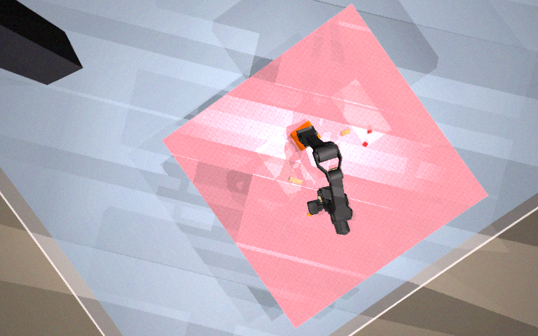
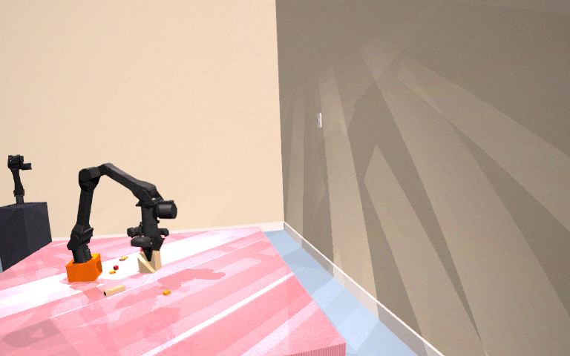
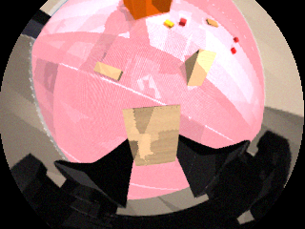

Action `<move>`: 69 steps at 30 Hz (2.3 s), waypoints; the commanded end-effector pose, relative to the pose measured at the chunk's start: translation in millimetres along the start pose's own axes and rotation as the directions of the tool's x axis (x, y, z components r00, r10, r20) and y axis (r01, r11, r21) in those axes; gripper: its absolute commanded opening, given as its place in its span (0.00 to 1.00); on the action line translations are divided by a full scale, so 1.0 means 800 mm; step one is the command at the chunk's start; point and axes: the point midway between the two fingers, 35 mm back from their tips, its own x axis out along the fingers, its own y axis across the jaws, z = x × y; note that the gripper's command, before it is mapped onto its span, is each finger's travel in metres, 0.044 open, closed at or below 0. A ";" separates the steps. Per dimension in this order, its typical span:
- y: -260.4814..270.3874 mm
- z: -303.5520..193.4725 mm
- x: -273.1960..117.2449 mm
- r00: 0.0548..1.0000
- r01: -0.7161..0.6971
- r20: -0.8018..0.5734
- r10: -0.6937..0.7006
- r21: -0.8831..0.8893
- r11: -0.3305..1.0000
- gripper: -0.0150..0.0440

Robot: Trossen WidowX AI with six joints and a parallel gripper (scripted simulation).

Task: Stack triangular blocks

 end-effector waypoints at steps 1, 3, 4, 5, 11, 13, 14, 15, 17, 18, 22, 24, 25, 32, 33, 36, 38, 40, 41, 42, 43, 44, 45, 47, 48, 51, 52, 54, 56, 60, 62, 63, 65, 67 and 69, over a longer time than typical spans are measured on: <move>0.000 -0.002 -0.006 0.999 0.023 -0.022 -0.024 -0.052 0.998 0.25; 0.000 -0.002 -0.006 0.999 0.023 -0.022 -0.024 -0.052 0.998 0.25; -0.001 -0.001 -0.006 0.999 0.023 -0.022 -0.024 -0.052 0.998 0.25; -0.003 -0.001 -0.007 0.999 0.023 -0.022 -0.024 -0.052 0.998 0.25; -0.036 0.004 -0.022 0.999 0.026 -0.023 -0.027 -0.052 0.998 0.25; -0.047 0.006 -0.028 0.999 0.027 -0.023 -0.028 -0.052 0.998 0.25; -0.053 0.008 -0.030 0.999 0.027 -0.022 -0.029 -0.053 0.998 0.25; -0.058 0.010 -0.033 0.999 0.028 -0.022 -0.029 -0.053 0.998 0.25; -0.069 0.013 -0.038 0.999 0.029 -0.022 -0.030 -0.053 0.998 0.25; -0.074 0.015 -0.040 0.999 0.029 -0.022 -0.030 -0.053 0.998 0.25; -0.095 0.024 -0.050 0.999 0.030 -0.021 -0.032 -0.053 0.998 0.25; -0.105 0.028 -0.055 0.999 0.031 -0.021 -0.032 -0.053 0.998 0.25; -0.110 0.031 -0.057 0.999 0.031 -0.021 -0.033 -0.053 0.998 0.25; -0.143 0.048 -0.073 0.999 0.033 -0.019 -0.034 -0.053 0.998 0.25; -0.148 0.051 -0.076 0.999 0.033 -0.019 -0.034 -0.053 0.998 0.25; -0.158 0.058 -0.081 0.999 0.033 -0.018 -0.034 -0.053 0.998 0.25; -0.159 0.058 -0.081 0.999 0.033 -0.018 -0.034 -0.053 0.998 0.25; -0.159 0.059 -0.078 0.999 0.033 -0.018 -0.034 -0.053 0.998 0.25; -0.159 0.060 -0.074 0.999 0.033 -0.018 -0.034 -0.053 0.998 0.25; -0.159 0.061 -0.070 0.999 0.033 -0.018 -0.034 -0.053 0.998 0.25; -0.160 0.063 -0.065 0.999 0.033 -0.018 -0.034 -0.053 0.998 0.25; -0.160 0.064 -0.061 0.999 0.033 -0.018 -0.034 -0.053 0.998 0.25; -0.160 0.066 -0.056 0.999 0.033 -0.018 -0.034 -0.053 0.998 0.25; -0.160 0.069 -0.047 0.999 0.033 -0.018 -0.034 -0.053 0.998 0.25; -0.160 0.071 -0.043 0.999 0.033 -0.018 -0.034 -0.053 0.998 0.25; -0.158 0.075 -0.029 0.999 0.033 -0.017 -0.034 -0.053 0.998 0.25; -0.158 0.077 -0.024 0.999 0.033 -0.017 -0.034 -0.053 0.998 0.25; -0.156 0.080 -0.015 0.999 0.033 -0.017 -0.034 -0.053 0.998 0.25; -0.154 0.084 -0.006 0.999 0.033 -0.017 -0.034 -0.053 0.998 0.25; -0.152 0.091 0.010 0.999 0.033 -0.016 -0.034 -0.053 0.998 0.25; -0.152 0.092 0.013 0.999 0.033 -0.016 -0.034 -0.053 0.998 0.25; -0.152 0.092 0.014 0.999 0.033 -0.016 -0.034 -0.053 0.998 0.25; -0.153 0.094 0.019 0.999 0.033 -0.016 -0.034 -0.053 0.998 0.25; -0.153 0.098 0.029 0.999 0.033 -0.016 -0.033 -0.053 0.998 0.25; -0.154 0.102 0.040 0.999 0.033 -0.016 -0.033 -0.053 0.998 0.25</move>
